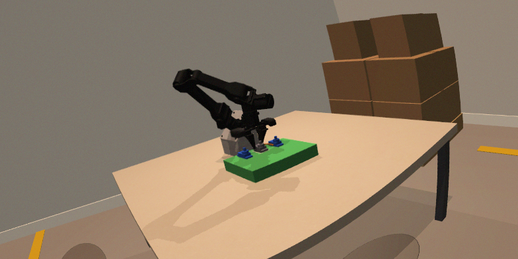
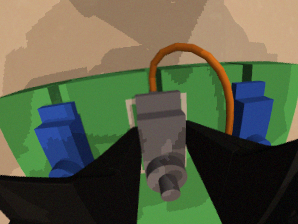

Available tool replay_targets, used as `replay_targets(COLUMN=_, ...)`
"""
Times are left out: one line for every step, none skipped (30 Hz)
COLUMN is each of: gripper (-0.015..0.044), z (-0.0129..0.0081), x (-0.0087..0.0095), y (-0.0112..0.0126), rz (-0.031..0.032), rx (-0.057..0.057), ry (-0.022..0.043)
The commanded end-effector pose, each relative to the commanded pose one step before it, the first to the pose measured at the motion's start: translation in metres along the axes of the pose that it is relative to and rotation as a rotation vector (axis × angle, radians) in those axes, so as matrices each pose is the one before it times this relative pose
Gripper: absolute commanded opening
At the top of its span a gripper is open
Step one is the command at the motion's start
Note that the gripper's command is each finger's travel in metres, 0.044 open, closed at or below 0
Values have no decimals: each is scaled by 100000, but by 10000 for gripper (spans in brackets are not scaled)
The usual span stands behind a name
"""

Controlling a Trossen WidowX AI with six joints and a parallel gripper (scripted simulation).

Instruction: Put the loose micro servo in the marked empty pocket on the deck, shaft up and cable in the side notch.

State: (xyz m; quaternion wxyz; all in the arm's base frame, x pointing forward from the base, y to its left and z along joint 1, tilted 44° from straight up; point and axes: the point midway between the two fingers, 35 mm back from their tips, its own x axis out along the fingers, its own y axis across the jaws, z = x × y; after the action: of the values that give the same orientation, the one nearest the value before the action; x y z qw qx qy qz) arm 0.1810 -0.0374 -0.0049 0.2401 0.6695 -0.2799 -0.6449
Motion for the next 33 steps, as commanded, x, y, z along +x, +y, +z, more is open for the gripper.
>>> replay_targets(gripper=0, z=-12, x=384, y=-17, rz=163, rx=-501, ry=214)
replay_targets(gripper=0, z=0, x=76, y=1, rz=4, rx=0, ry=0)
replay_targets(gripper=0, z=0, x=82, y=1, rz=3, rx=0, ry=0)
replay_targets(gripper=0, z=1, x=93, y=1, rz=4, rx=0, ry=0)
replay_targets(gripper=0, z=1, x=68, y=1, rz=4, rx=0, ry=0)
replay_targets(gripper=26, z=10, x=-152, y=8, rz=-6, rx=-1, ry=-1)
replay_targets(gripper=52, z=21, x=-119, y=4, rz=-7, rx=-1, ry=-1)
replay_targets(gripper=79, z=12, x=8, y=0, rz=0, rx=0, ry=0)
replay_targets(gripper=105, z=0, x=0, y=0, rz=0, rx=0, ry=0)
replay_targets(gripper=131, z=0, x=0, y=0, rz=0, rx=0, ry=0)
replay_targets(gripper=158, z=0, x=0, y=0, rz=0, rx=0, ry=0)
replay_targets(gripper=184, z=0, x=0, y=0, rz=0, rx=0, ry=0)
replay_targets(gripper=187, z=0, x=0, y=0, rz=0, rx=0, ry=0)
replay_targets(gripper=187, z=0, x=0, y=0, rz=0, rx=0, ry=0)
replay_targets(gripper=187, z=10, x=3, y=-4, rz=0, rx=0, ry=0)
replay_targets(gripper=187, z=-16, x=-189, y=-14, rz=-41, rx=-6, ry=4)
replay_targets(gripper=187, z=-30, x=-406, y=-27, rz=-76, rx=-12, ry=6)
replay_targets(gripper=187, z=-21, x=-507, y=-23, rz=-70, rx=-11, ry=2)
replay_targets(gripper=187, z=15, x=-659, y=-2, rz=-49, rx=-9, ry=-6)
replay_targets(gripper=187, z=87, x=-842, y=43, rz=3, rx=-2, ry=-18)
replay_targets(gripper=187, z=150, x=-686, y=62, rz=56, rx=6, ry=-21)
replay_targets(gripper=187, z=80, x=-177, y=16, rz=23, rx=2, ry=-7)
replay_targets(gripper=187, z=23, x=-59, y=-10, rz=8, rx=1, ry=-2)
replay_targets(gripper=187, z=-53, x=0, y=-24, rz=-1, rx=2, ry=2)
replay_targets(gripper=187, z=-56, x=0, y=-13, rz=0, rx=2, ry=2)
replay_targets(gripper=187, z=-36, x=0, y=2, rz=0, rx=1, ry=1)
replay_targets(gripper=187, z=-11, x=0, y=11, rz=1, rx=0, ry=0)
replay_targets(gripper=187, z=9, x=0, y=15, rz=1, rx=0, ry=0)
replay_targets(gripper=187, z=21, x=0, y=20, rz=1, rx=-1, ry=-1)
replay_targets(gripper=214, z=-145, x=263, y=-8, rz=562, rx=-685, ry=-11)
replay_targets(gripper=240, z=-315, x=-190, y=-17, rz=-23, rx=29, ry=11)
replay_targets(gripper=266, z=-467, x=-283, y=-23, rz=-33, rx=43, ry=17)
replay_targets(gripper=292, z=-631, x=-380, y=-30, rz=-63, rx=106, ry=15)
